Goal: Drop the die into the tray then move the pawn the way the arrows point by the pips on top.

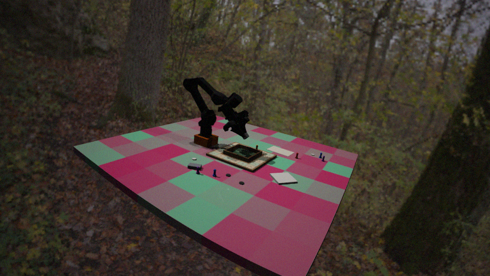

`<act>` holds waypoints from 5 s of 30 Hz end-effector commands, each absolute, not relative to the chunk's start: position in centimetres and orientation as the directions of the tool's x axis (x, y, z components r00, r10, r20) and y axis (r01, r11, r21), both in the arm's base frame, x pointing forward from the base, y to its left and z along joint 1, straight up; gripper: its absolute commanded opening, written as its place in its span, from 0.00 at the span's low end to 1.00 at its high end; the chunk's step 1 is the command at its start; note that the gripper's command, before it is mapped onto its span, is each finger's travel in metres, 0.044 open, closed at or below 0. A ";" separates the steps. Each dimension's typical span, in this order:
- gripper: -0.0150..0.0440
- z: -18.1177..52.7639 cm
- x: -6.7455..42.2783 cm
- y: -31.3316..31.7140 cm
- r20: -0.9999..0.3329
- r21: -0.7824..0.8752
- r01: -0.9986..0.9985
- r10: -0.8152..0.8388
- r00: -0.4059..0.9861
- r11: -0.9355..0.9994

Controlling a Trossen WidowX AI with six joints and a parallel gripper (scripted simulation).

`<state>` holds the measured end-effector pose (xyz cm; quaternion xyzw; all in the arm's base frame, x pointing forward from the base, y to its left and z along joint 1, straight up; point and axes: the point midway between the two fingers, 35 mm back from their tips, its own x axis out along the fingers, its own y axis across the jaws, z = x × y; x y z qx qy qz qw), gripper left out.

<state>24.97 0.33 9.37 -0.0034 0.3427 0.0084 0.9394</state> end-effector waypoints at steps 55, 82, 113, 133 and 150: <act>0.60 7.3 29.4 10.8 -0.999 -0.012 -0.614 0.016 0.040 0.789; 0.59 4.5 29.7 11.8 -0.999 -0.011 -0.657 0.012 0.031 0.754; 0.28 1.4 29.7 11.9 -0.999 -0.011 -0.657 0.012 0.031 0.754; 0.25 10.0 30.1 12.0 -0.999 -0.013 -0.660 0.015 0.037 0.751; 0.25 12.6 28.6 11.7 -0.999 -0.011 -0.657 0.013 0.031 0.754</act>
